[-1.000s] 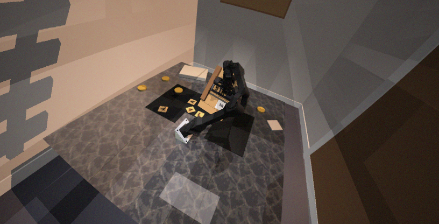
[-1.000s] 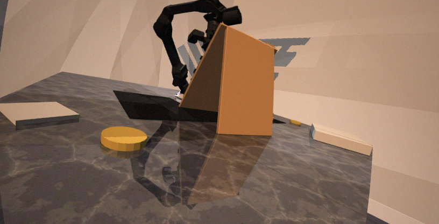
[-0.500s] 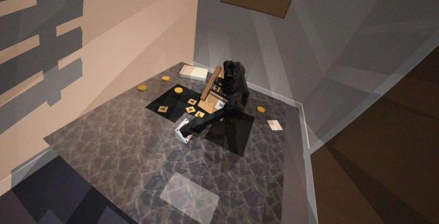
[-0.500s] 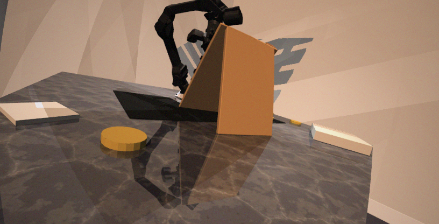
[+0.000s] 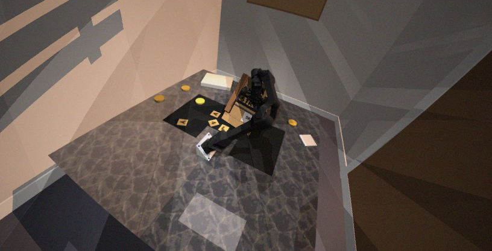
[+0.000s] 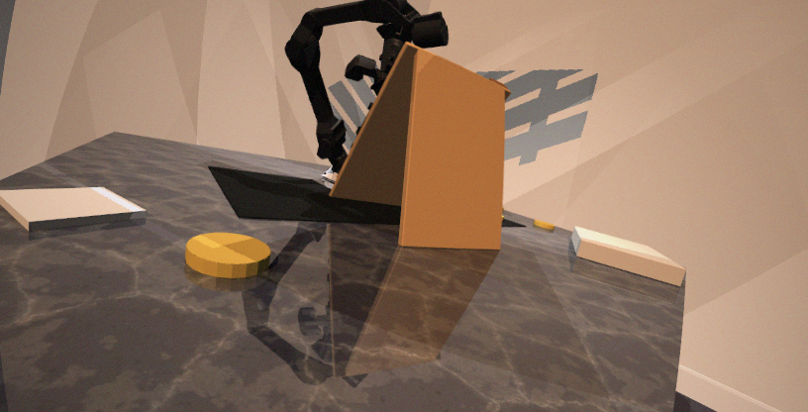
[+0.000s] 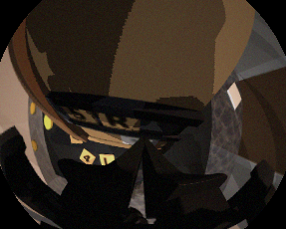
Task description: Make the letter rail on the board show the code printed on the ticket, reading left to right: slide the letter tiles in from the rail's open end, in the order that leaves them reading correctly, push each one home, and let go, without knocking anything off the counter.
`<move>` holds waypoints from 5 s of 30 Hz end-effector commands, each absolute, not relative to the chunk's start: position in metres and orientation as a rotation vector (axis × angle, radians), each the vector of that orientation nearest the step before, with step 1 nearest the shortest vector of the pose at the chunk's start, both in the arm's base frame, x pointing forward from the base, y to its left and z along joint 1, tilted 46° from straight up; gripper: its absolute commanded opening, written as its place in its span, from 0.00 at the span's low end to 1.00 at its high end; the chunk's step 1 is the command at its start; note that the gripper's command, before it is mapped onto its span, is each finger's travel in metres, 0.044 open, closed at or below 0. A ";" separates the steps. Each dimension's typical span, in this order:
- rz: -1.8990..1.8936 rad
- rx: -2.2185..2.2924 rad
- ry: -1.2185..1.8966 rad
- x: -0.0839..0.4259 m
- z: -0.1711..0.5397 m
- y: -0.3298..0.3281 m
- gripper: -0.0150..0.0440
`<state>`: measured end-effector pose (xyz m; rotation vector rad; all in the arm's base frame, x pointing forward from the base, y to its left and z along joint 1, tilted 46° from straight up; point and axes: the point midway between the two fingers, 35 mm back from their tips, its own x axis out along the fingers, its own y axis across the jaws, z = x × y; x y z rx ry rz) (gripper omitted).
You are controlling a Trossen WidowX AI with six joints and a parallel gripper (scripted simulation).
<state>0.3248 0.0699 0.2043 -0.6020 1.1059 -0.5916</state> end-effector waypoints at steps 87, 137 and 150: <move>-0.591 -0.600 1.108 0.344 0.189 0.070 0.25; -0.456 -0.710 0.692 0.255 0.204 0.157 0.79; -0.318 -0.745 0.457 0.215 0.211 0.190 1.00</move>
